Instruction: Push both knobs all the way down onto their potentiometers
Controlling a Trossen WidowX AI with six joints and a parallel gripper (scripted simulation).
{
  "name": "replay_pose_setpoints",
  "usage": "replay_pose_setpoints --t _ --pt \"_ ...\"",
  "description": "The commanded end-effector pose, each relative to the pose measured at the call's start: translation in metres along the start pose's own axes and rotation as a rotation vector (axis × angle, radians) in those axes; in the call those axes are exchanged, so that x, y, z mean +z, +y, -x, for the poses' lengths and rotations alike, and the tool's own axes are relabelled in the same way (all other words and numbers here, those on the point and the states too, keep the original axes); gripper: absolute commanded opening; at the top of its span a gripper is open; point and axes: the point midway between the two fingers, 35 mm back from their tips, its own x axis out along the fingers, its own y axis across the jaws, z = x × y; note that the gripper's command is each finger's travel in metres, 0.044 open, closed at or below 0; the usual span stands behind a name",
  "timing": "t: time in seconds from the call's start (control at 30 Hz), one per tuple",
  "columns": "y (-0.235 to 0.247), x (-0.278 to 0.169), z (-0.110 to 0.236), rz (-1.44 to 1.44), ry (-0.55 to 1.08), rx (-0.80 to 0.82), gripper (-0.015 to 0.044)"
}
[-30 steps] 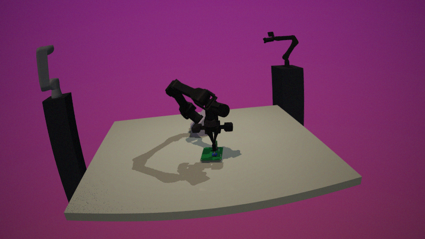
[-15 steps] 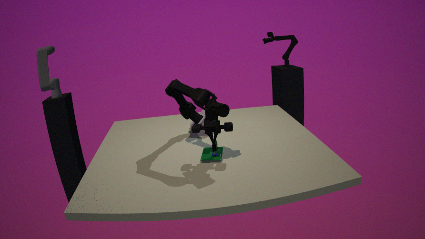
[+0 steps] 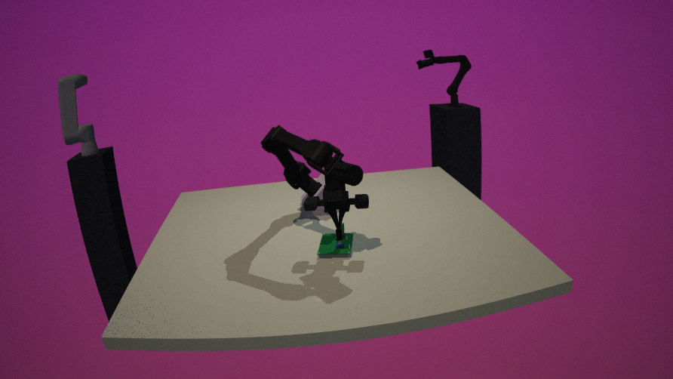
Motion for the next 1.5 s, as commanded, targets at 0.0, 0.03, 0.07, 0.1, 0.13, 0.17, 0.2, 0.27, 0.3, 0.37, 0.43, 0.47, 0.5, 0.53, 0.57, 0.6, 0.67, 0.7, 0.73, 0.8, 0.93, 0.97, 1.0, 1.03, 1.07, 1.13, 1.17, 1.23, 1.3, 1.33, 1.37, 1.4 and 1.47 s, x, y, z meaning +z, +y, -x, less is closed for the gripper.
replay_pose_setpoints --t 0.0,0.03,0.07,0.1,0.13,0.17,0.2,0.27,0.3,0.37,0.43,0.47,0.5,0.53,0.57,0.6,0.67,0.7,0.73,0.8,0.93,0.97,1.0,1.03,1.07,1.13,1.17,1.23,1.3,1.33,1.37,1.4,1.47 --pt "-0.002 0.001 -0.011 -0.007 0.009 -0.006 0.0000" --pt "-0.002 0.001 -0.011 -0.007 0.009 -0.006 0.0000" --pt "-0.002 0.001 -0.011 -0.007 0.009 -0.006 0.0000" --pt "-0.002 0.001 -0.011 -0.007 0.009 -0.006 0.0000" --pt "-0.002 0.001 -0.011 -0.007 0.009 -0.006 0.0000" --pt "-0.002 0.001 -0.011 -0.007 0.009 -0.006 0.0000" --pt "-0.002 0.001 -0.011 -0.007 0.009 -0.006 0.0000" --pt "-0.002 0.001 -0.011 -0.007 0.009 -0.006 0.0000" --pt "-0.002 0.001 -0.011 -0.007 0.009 -0.006 0.0000" --pt "-0.002 0.001 -0.012 -0.007 0.009 -0.006 0.0000" --pt "-0.002 0.001 -0.014 -0.007 0.009 -0.007 0.0000" --pt "-0.002 0.001 -0.015 -0.007 0.009 -0.007 0.0000" --pt "-0.002 0.001 -0.015 -0.007 0.009 -0.007 0.0000" --pt "-0.002 0.001 -0.015 -0.007 0.009 -0.007 0.0000" --pt "-0.002 0.001 -0.015 -0.007 0.009 -0.007 0.0000" --pt "-0.002 0.001 -0.015 -0.007 0.009 -0.007 0.0000" --pt "-0.002 0.001 -0.015 -0.007 0.009 -0.007 0.0000" --pt "-0.002 0.001 -0.015 -0.007 0.009 -0.007 0.0000" --pt "-0.002 0.001 -0.015 -0.007 0.009 -0.007 0.0000" --pt "-0.002 0.001 -0.015 -0.007 0.009 -0.007 0.0000" --pt "-0.002 0.001 -0.018 -0.007 0.009 -0.007 0.0000" --pt "-0.002 0.001 -0.018 -0.007 0.009 -0.007 0.0000" --pt "-0.002 0.001 -0.019 -0.007 0.009 -0.007 0.0000" --pt "-0.002 0.001 -0.019 -0.007 0.009 -0.007 0.0000" --pt "-0.002 0.001 -0.019 -0.007 0.009 -0.007 0.0000" --pt "-0.002 0.001 -0.019 -0.007 0.009 -0.007 0.0000" --pt "-0.002 0.001 -0.019 -0.007 0.009 -0.007 0.0000" --pt "-0.002 0.001 -0.019 -0.007 0.009 -0.007 0.0000" --pt "-0.002 0.001 -0.019 -0.007 0.009 -0.007 0.0000" --pt "-0.002 0.001 -0.019 -0.007 0.009 -0.007 0.0000" --pt "-0.002 0.001 -0.020 -0.007 0.009 -0.007 0.0000" --pt "-0.002 0.001 -0.021 -0.007 0.009 -0.007 0.0000" --pt "-0.002 0.001 -0.022 -0.007 0.009 -0.007 0.0000"
